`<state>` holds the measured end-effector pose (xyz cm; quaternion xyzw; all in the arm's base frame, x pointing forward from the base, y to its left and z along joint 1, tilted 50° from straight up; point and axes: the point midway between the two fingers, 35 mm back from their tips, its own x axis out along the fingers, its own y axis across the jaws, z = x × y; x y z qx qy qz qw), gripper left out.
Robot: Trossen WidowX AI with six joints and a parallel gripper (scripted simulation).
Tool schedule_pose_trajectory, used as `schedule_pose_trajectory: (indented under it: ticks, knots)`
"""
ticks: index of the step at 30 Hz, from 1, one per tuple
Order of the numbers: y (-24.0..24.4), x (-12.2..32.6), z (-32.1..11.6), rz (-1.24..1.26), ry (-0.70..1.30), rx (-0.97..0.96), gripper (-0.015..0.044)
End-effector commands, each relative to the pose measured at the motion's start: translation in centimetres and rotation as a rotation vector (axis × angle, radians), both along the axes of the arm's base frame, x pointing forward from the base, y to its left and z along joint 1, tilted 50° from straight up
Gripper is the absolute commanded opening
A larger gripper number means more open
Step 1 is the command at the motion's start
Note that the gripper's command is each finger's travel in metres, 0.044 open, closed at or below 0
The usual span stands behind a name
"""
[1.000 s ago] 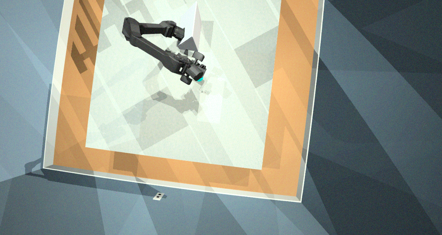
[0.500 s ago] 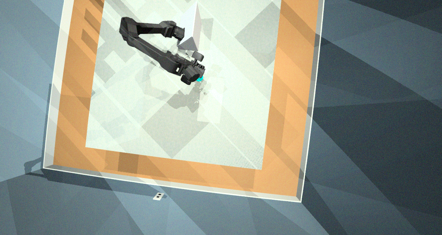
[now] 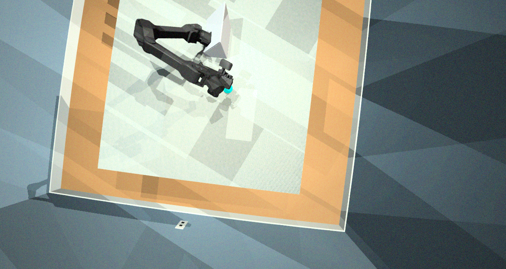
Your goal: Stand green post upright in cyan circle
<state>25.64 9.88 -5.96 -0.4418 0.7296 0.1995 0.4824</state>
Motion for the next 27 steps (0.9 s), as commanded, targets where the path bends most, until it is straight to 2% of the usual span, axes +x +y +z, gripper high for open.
schedule_pose_trajectory:
  ticks: [1, 27]
  knots:
    - [-0.13, -0.16, -0.21, -0.005, 0.001, 0.036, 0.0022]
    - [-0.42, -0.26, -0.78, -0.008, -0.040, 0.222, 0.0022]
